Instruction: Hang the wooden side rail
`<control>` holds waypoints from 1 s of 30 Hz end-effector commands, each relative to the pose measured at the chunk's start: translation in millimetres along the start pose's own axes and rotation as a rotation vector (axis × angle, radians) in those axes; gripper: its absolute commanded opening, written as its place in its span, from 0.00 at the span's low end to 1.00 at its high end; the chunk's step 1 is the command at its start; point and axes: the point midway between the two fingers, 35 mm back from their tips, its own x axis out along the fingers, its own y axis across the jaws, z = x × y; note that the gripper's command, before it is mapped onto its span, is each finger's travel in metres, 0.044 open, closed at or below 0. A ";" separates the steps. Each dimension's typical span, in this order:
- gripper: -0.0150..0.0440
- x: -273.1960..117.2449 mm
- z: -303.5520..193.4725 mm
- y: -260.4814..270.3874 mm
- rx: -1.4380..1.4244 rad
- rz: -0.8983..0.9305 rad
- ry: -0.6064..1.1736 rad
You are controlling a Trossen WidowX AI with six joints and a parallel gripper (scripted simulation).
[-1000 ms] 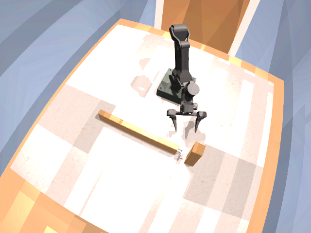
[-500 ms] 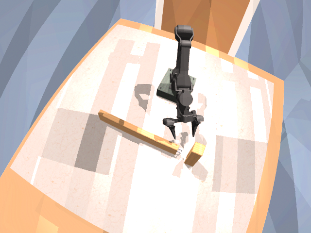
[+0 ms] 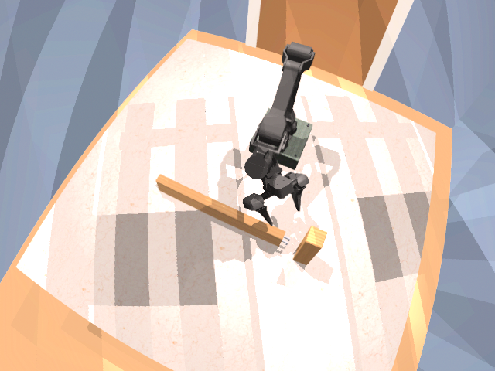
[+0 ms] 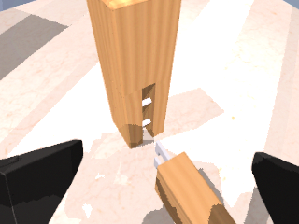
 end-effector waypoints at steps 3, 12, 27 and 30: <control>1.00 -3.0 1.4 -0.9 -0.006 0.033 -0.006; 1.00 -3.0 1.4 -0.9 -0.006 0.033 -0.006; 1.00 0.3 1.1 -10.4 0.281 0.010 0.108; 1.00 1.4 1.0 -15.4 0.457 -0.015 0.163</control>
